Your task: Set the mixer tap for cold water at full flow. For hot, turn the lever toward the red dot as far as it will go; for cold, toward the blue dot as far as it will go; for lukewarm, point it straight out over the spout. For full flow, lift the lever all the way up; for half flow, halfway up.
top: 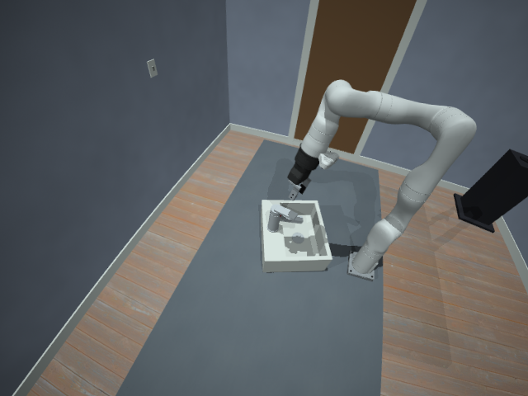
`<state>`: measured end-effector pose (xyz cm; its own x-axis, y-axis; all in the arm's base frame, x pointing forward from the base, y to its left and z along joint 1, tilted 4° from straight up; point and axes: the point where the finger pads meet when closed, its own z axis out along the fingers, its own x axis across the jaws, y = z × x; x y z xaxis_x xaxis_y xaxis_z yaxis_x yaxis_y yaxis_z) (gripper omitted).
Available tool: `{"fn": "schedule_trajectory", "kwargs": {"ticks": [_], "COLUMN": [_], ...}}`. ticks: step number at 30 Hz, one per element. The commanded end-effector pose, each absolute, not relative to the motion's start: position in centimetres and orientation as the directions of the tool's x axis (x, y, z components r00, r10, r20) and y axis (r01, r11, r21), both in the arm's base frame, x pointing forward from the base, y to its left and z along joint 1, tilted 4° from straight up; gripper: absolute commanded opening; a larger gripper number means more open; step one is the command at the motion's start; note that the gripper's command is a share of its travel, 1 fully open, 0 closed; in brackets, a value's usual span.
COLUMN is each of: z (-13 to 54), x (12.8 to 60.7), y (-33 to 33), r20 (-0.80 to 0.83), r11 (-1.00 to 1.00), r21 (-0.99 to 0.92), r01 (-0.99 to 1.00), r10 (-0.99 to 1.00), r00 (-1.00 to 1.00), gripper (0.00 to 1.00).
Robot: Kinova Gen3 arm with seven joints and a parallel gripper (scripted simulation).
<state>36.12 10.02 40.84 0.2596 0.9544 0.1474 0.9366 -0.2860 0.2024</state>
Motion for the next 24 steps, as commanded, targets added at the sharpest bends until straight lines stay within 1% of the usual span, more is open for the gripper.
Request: {"fn": "schedule_trajectory", "kwargs": {"ticks": [1, 14, 15, 23, 24], "z": [40.8, 40.2, 39.6, 39.6, 39.1], "x": [36.2, 36.2, 36.3, 36.3, 36.4], "y": [10.1, 10.1, 10.0, 10.0, 10.0], "r20": [0.15, 0.126, 0.104, 0.104, 0.085], "r11": [-0.283, -0.264, -0.246, -0.246, -0.23], "r21": [0.198, 0.186, 0.173, 0.173, 0.16], "r01": [0.938, 0.946, 0.954, 0.954, 0.96], "r10": [0.955, 0.962, 0.967, 0.967, 0.972], "r00": [0.257, 0.243, 0.231, 0.231, 0.219], "gripper": [1.0, 1.0, 1.0, 1.0, 1.0]}}
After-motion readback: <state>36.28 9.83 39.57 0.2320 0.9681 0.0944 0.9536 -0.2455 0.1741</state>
